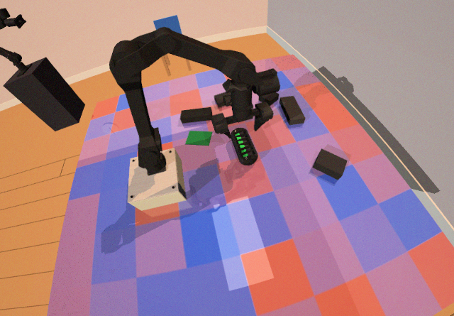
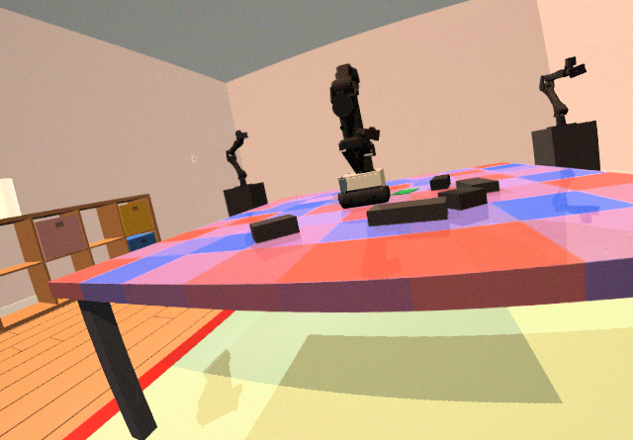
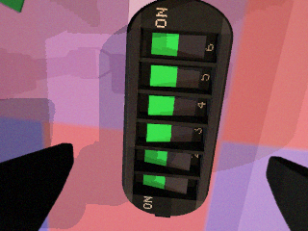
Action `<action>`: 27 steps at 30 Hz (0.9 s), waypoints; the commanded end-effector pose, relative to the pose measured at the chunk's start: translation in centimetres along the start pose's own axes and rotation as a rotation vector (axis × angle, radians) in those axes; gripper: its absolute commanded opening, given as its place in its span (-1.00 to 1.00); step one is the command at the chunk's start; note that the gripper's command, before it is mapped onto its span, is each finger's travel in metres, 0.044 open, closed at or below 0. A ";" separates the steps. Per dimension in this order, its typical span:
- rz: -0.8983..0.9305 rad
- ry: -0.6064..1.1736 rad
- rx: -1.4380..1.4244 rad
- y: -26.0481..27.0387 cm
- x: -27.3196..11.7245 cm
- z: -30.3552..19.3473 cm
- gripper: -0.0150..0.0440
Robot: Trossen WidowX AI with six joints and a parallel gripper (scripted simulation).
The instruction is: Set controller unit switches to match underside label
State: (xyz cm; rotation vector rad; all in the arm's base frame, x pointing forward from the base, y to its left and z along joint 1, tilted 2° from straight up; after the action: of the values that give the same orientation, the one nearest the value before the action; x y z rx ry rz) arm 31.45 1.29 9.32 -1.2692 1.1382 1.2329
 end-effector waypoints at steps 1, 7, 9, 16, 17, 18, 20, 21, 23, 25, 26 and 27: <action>-0.018 0.001 0.000 -0.1 -1.7 0.0 1.00; -0.018 0.001 0.000 -0.1 -1.7 0.0 0.64; -0.018 0.001 0.000 -0.1 -1.7 0.0 0.47; -0.018 0.001 0.000 -0.1 -1.7 0.0 -0.16; -0.018 0.001 0.000 -0.1 -1.7 0.0 -0.25; -0.018 0.001 0.000 -0.1 -1.7 0.0 -0.33; -0.018 0.001 0.000 -0.1 -1.7 0.0 -0.49; -0.018 0.001 0.000 -0.1 -1.7 0.0 -0.49; -0.018 0.001 0.000 -0.1 -1.7 0.0 -0.49; -0.018 0.001 0.000 -0.1 -1.7 0.0 -0.49; -0.018 0.001 0.000 -0.1 -1.7 0.0 -0.49; -0.018 0.001 0.000 -0.1 -1.7 0.0 -0.49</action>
State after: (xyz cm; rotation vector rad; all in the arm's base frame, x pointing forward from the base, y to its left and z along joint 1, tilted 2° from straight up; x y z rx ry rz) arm 31.50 1.29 10.94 -1.2764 1.1265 1.2206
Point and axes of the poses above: the point midway between the two fingers, 35 mm back from their tips, its own x axis out along the fingers, its own y axis across the jaws, z = x × y, the point moved 3 cm from there along -x, back along the fingers, and after that the axes turned 4 degrees about -x, right-handed, at the moved point
